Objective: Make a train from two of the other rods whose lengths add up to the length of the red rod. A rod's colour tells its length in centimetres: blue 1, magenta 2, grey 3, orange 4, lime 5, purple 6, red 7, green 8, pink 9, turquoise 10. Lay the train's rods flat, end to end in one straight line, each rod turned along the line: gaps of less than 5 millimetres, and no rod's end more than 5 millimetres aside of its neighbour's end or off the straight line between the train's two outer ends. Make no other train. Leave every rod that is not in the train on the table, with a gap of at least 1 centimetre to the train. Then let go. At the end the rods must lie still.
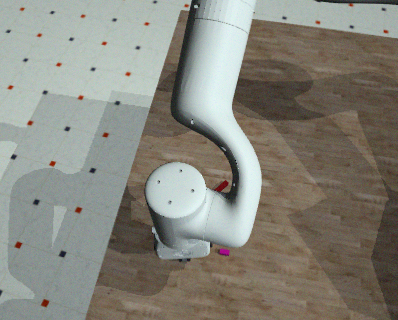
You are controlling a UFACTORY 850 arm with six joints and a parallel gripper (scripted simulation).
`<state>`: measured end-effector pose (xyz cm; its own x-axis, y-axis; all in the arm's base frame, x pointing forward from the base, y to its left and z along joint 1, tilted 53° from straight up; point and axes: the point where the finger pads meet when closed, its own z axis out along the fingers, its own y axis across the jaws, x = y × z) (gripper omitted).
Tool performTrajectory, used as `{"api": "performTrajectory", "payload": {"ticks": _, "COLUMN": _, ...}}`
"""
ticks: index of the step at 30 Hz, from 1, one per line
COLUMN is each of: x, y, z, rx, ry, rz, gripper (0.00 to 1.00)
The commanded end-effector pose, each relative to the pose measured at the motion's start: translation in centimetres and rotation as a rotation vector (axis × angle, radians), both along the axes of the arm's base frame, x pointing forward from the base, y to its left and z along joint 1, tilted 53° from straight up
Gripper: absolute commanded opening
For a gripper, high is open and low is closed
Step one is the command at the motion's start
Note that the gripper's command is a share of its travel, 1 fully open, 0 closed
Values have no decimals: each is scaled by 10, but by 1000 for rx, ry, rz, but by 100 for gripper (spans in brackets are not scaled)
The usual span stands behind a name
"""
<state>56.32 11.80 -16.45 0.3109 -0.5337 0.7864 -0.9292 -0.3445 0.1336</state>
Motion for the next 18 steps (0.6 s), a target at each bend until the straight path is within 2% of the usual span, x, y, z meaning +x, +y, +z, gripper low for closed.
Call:
{"api": "performTrajectory", "payload": {"ticks": 1, "x": 1, "y": 1, "z": 0, "rx": 1, "ry": -1, "rz": 1, "gripper": 4}}
{"api": "performTrajectory", "payload": {"ticks": 18, "x": 2, "y": -4, "z": -3, "rx": 1, "ry": -1, "rz": 1, "gripper": 4}}
